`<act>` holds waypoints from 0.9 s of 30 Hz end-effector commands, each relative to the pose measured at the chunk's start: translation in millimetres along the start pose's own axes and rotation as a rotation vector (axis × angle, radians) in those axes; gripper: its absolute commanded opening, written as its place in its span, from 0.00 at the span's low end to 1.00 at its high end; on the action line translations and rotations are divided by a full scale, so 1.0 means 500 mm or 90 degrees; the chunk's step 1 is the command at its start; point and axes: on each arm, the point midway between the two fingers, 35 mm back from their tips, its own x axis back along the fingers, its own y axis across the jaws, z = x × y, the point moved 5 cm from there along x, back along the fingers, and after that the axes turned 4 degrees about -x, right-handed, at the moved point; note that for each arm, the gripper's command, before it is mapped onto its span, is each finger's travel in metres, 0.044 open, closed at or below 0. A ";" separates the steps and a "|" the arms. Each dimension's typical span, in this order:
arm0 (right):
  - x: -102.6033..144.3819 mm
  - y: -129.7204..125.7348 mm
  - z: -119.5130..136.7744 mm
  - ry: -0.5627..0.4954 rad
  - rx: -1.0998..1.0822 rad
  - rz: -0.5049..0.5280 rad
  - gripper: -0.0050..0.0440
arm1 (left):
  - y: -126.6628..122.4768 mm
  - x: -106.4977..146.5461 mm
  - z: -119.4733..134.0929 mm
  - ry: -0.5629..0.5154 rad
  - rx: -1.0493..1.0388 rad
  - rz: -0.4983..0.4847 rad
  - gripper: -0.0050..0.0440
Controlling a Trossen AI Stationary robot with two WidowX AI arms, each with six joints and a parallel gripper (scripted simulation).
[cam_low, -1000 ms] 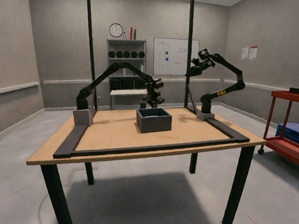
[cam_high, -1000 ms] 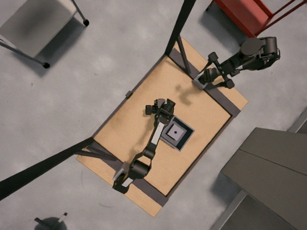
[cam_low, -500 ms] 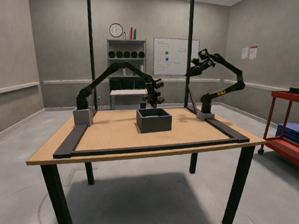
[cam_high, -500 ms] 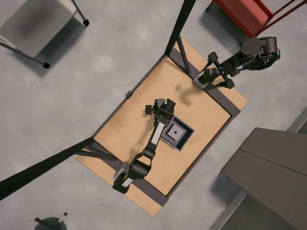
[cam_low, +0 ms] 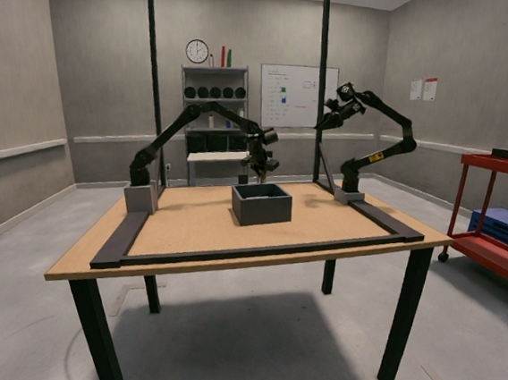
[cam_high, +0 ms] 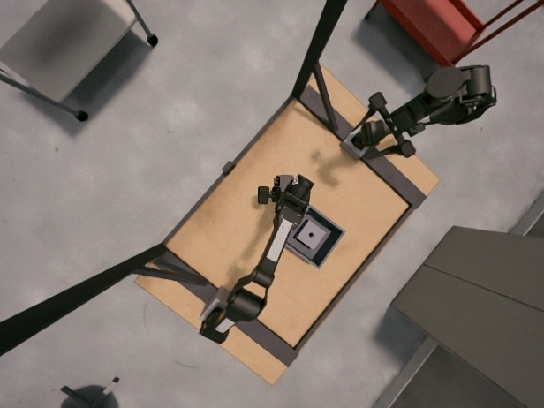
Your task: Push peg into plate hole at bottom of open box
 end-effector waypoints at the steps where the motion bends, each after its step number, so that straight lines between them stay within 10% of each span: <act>1: 0.071 -0.011 -0.029 -0.038 0.007 0.016 0.15 | 0.001 0.004 -0.005 -0.004 0.001 -0.001 1.00; 16: 0.294 -0.171 0.097 -0.098 0.064 0.064 0.15 | 0.048 -0.016 -0.019 0.008 0.072 -0.116 1.00; 27: 0.269 -0.297 0.257 -0.016 0.008 0.019 0.15 | 0.116 -0.024 -0.023 0.016 0.147 -0.243 1.00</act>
